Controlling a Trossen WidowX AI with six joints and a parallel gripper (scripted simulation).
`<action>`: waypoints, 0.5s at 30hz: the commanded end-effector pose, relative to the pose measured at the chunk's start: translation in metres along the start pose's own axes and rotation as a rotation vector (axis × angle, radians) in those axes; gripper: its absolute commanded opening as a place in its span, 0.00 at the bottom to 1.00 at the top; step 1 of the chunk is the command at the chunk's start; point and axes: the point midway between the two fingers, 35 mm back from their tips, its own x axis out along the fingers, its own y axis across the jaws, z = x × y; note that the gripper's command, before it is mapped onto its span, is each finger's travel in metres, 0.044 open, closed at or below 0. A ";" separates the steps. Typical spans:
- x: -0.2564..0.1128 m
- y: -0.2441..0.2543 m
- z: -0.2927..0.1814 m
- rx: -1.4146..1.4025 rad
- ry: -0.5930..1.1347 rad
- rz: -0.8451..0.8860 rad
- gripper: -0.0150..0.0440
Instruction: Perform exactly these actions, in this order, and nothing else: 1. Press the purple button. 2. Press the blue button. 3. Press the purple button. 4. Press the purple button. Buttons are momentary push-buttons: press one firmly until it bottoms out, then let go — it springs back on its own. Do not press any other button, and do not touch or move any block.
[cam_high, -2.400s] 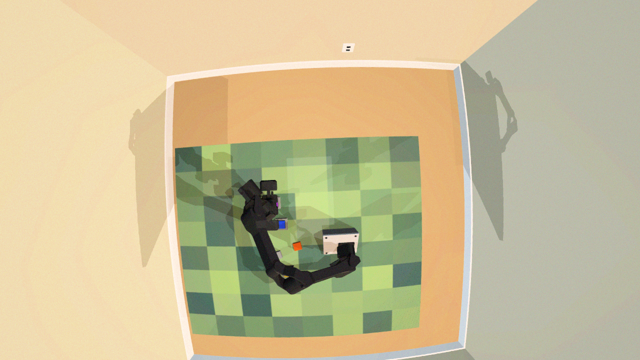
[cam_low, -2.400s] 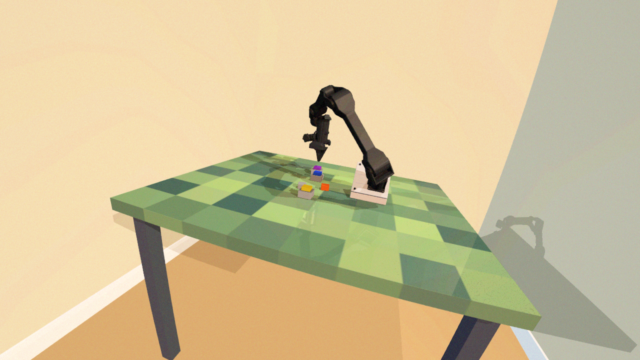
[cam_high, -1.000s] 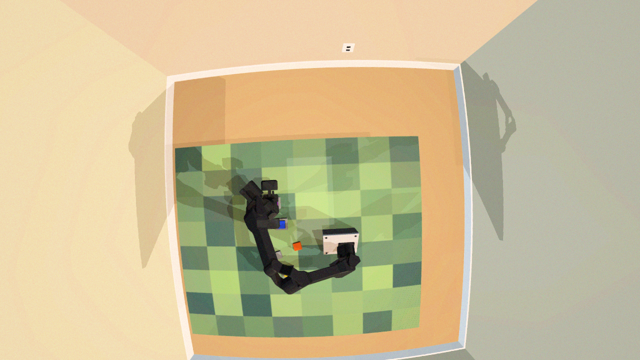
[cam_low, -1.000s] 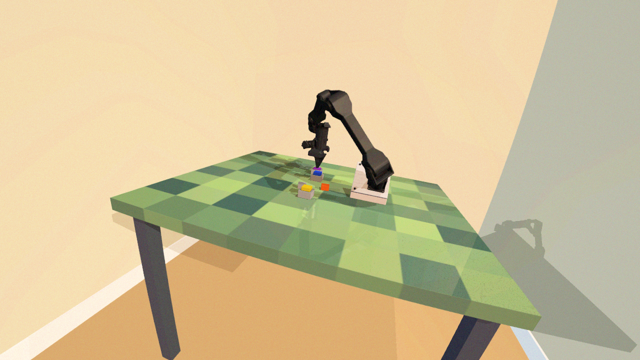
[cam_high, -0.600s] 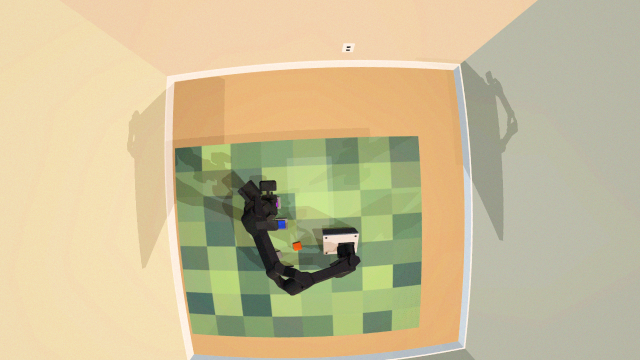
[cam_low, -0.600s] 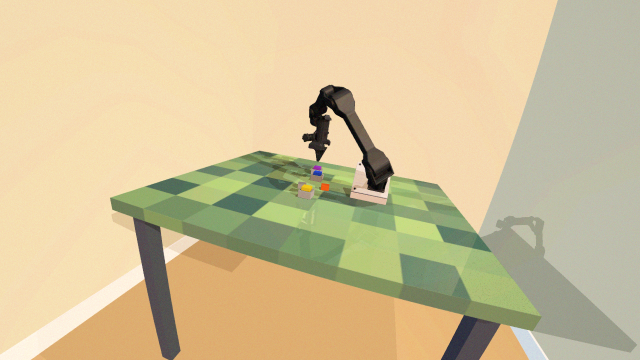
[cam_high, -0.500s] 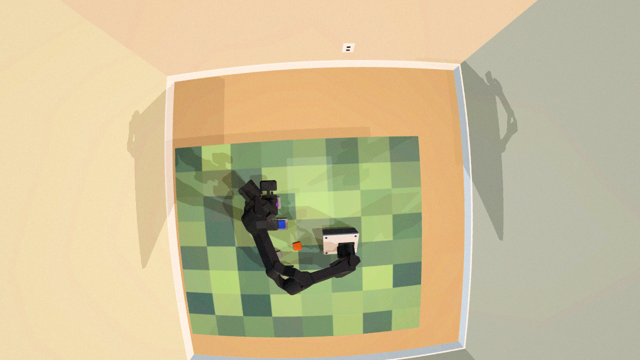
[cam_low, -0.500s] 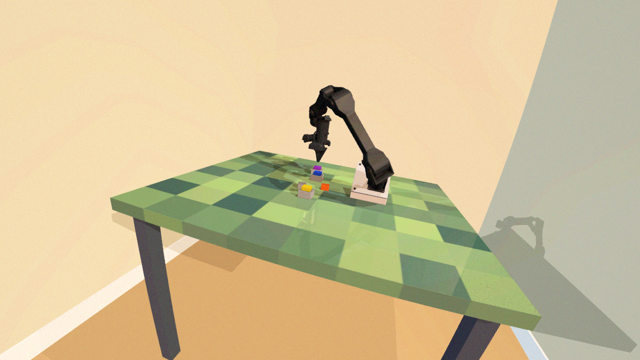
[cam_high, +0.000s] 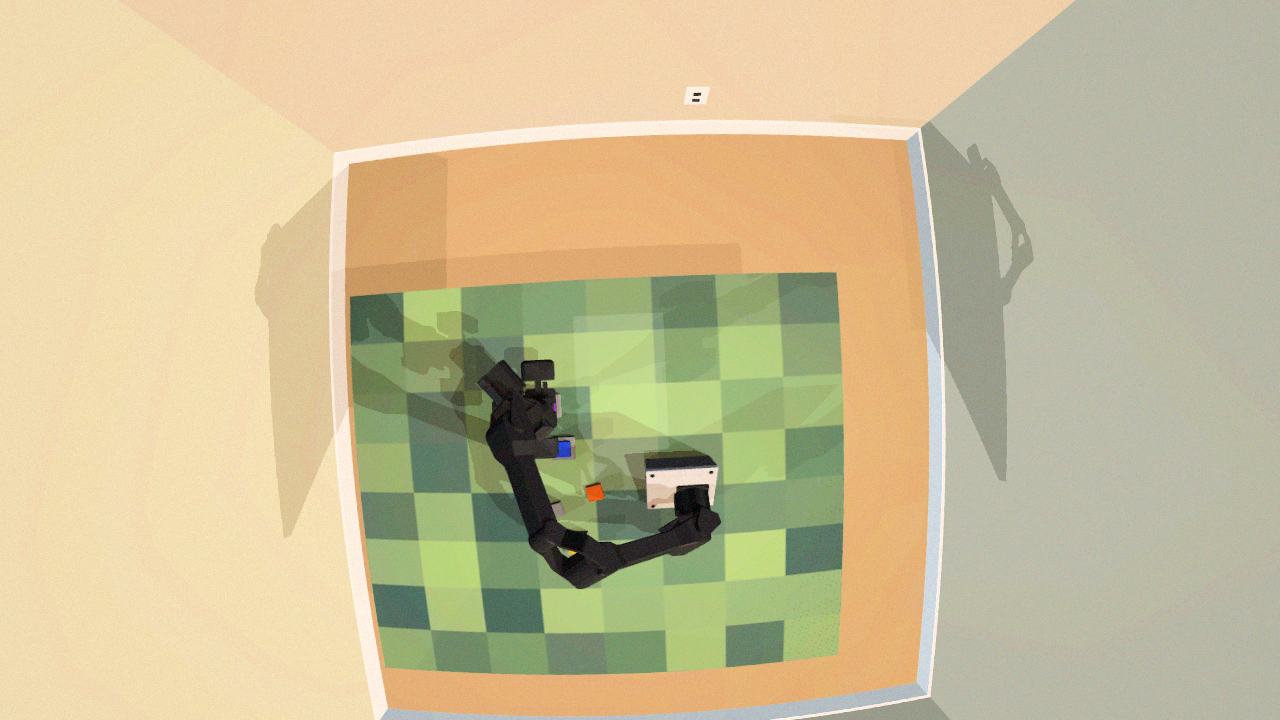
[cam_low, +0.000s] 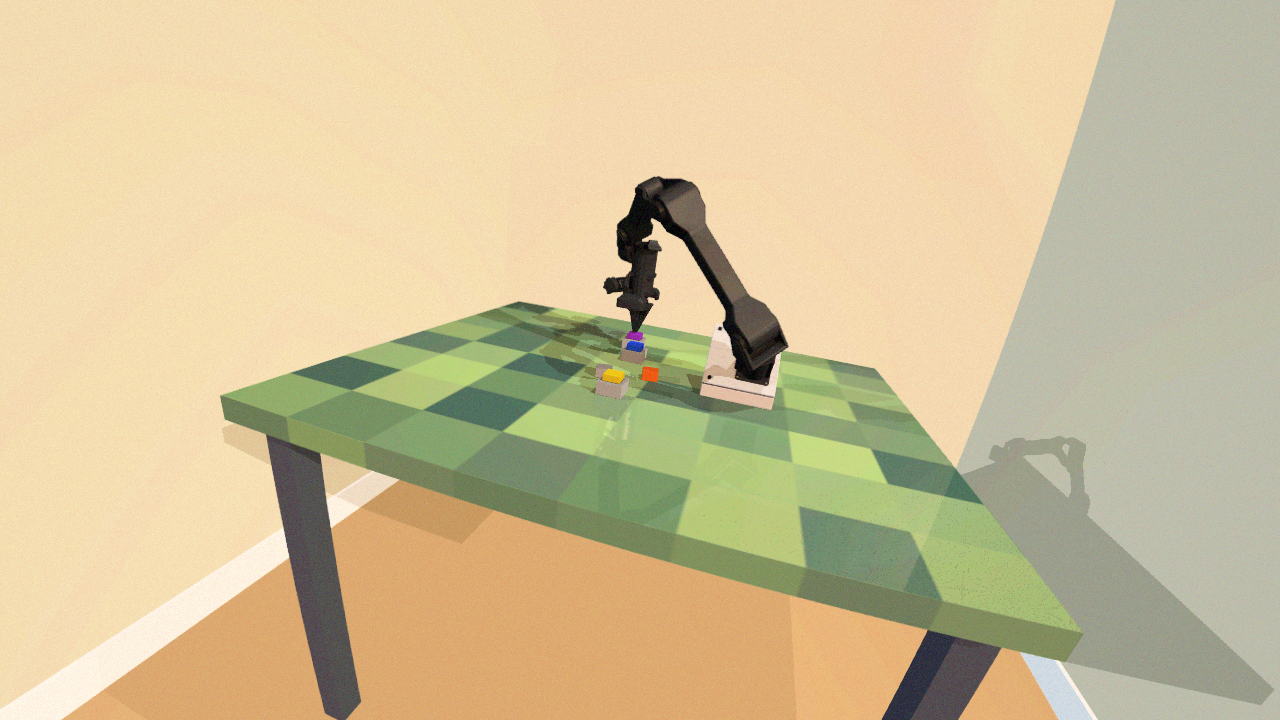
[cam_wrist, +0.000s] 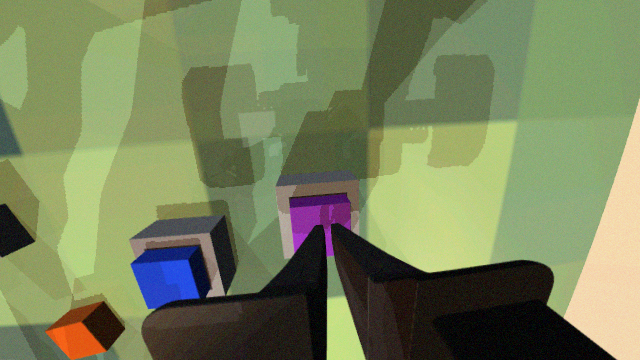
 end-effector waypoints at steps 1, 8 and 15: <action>0.010 0.002 -0.001 0.005 0.005 0.008 0.29; 0.012 0.003 -0.001 0.005 0.005 0.008 0.29; 0.012 0.003 -0.001 0.005 0.005 0.008 0.29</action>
